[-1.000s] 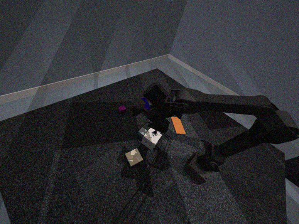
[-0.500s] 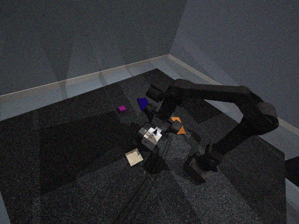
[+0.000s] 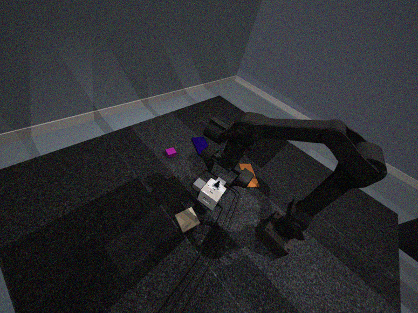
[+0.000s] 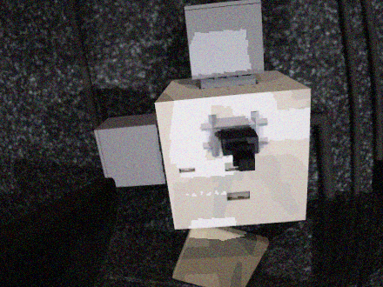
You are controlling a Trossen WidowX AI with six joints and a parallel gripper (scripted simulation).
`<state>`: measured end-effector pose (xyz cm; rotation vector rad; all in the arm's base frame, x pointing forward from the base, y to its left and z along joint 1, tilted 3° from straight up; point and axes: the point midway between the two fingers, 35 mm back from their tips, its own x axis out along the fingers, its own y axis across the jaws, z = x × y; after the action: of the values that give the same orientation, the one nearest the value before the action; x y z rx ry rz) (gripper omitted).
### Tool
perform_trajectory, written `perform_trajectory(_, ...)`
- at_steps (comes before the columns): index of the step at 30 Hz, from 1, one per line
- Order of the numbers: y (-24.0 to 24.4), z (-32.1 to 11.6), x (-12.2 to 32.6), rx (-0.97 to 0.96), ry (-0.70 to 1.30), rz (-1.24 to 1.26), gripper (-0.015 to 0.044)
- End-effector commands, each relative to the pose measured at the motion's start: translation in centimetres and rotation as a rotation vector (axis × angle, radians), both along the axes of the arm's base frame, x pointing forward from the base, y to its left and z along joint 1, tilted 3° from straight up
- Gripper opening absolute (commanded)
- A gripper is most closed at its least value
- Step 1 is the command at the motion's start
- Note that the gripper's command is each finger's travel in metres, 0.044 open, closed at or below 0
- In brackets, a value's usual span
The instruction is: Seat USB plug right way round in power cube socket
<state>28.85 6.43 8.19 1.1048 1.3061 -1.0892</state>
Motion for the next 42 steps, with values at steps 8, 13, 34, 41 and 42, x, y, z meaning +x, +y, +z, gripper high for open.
perform_trajectory(8,0.1,-1.3,-0.3,0.003,0.009,-0.003,0.044)
perform_trajectory(13,0.1,-1.8,-0.3,0.003,0.009,-0.003,0.044)
perform_trajectory(34,0.0,-2.0,-0.1,-0.001,0.004,0.0,0.0177)
perform_trajectory(41,0.0,-2.0,-0.1,-0.001,0.004,0.0,0.0)
perform_trajectory(42,0.0,-2.0,-0.1,-0.001,0.004,0.0,0.0)
